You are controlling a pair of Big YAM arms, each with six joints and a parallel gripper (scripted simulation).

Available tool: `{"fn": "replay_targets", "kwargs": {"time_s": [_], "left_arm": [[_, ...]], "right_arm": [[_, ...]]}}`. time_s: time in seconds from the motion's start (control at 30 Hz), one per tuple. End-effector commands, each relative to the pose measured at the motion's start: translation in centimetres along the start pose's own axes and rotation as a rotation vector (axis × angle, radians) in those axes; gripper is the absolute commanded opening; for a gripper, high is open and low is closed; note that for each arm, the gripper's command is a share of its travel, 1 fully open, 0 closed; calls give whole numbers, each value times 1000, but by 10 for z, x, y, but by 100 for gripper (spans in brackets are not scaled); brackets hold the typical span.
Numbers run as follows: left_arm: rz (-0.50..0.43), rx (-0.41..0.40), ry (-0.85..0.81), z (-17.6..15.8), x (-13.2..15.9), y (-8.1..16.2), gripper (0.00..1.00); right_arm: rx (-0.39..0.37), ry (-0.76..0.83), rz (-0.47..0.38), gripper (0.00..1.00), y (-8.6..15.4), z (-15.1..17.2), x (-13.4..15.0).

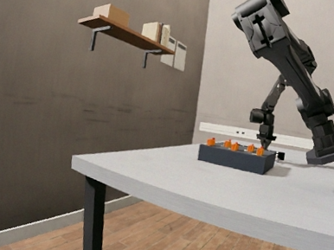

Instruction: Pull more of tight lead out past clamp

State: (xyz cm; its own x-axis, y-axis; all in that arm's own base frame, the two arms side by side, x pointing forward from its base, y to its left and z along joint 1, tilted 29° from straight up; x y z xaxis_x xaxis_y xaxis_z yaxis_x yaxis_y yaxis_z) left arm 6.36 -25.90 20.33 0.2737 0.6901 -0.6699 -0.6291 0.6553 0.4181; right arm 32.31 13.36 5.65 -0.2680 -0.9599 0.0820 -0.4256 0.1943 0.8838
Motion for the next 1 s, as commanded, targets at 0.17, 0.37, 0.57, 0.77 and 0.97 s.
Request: {"fn": "replay_targets", "kwargs": {"time_s": [0.17, 0.37, 0.57, 0.77, 0.97], "left_arm": [[-18, -1, 19, 2, -9, 2, 100], [-18, -1, 19, 2, -9, 2, 100], [-18, -1, 19, 2, -9, 2, 100], [-18, -1, 19, 2, -9, 2, 100], [-18, -1, 19, 2, -9, 2, 100]], "right_arm": [[24, -8, -29, 0, 21, -7, -8], [24, -2, -29, 23, 21, -7, -8], [42, -156, -72, 84, 26, -4, -3], [76, -354, -188, 100, 49, 0, -1], [118, -626, -351, 100, 81, 6, 4]]}}
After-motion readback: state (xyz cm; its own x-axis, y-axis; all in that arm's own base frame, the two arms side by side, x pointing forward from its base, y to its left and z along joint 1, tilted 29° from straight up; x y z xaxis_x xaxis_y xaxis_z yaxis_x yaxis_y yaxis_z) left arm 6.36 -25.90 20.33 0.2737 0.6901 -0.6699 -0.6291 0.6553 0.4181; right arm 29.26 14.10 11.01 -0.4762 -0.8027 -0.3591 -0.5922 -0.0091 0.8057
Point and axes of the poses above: on each arm, the point where the finger pads meet when closed, its own y axis back along the fingers, its own z axis across the jaws, x = y × z, the point moved 3 cm from there along y, back along the fingers, and after that the axes turned 10 degrees about -y, right-handed, at the moved point
